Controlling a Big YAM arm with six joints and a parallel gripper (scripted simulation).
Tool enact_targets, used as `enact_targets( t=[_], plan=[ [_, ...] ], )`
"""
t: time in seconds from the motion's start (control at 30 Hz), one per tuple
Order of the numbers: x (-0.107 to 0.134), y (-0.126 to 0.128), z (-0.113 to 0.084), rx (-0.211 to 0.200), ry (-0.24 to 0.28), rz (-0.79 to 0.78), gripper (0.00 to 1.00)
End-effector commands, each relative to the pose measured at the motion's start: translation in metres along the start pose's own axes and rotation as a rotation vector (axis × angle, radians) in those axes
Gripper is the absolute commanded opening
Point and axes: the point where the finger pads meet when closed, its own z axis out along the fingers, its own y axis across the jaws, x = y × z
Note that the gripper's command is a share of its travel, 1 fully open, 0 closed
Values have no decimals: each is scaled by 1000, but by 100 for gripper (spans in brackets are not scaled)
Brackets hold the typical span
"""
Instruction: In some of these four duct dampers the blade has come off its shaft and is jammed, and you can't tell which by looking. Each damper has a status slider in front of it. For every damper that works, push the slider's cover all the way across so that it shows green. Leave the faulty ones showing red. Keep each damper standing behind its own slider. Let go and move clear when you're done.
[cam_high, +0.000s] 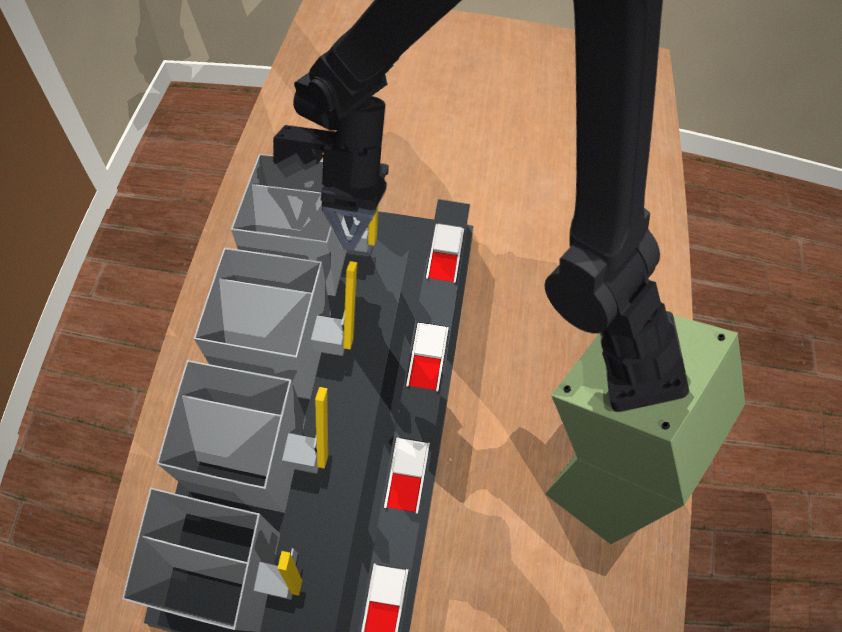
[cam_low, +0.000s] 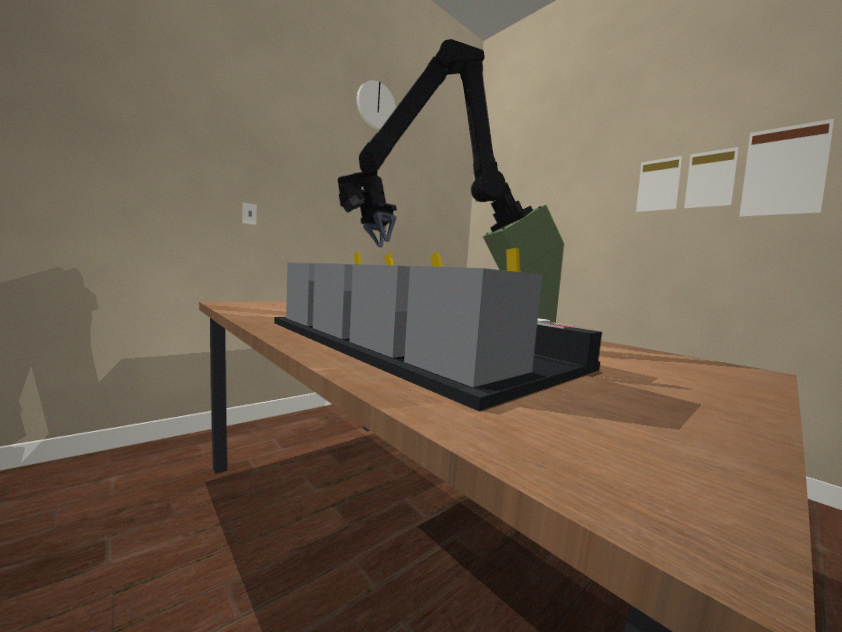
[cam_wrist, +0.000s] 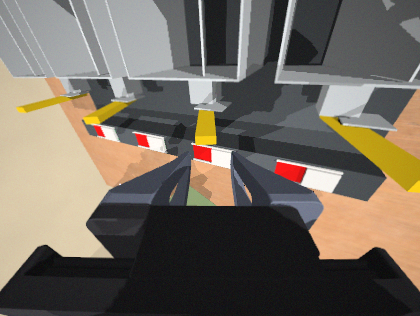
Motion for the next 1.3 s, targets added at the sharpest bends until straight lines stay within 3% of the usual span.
enact_targets(
  t=[0.0, 1.27],
  plan=[
    [7, 11, 11, -38, 36, -52, 36],
    [8, 8, 10, -33, 36, -40, 36]
  ],
)
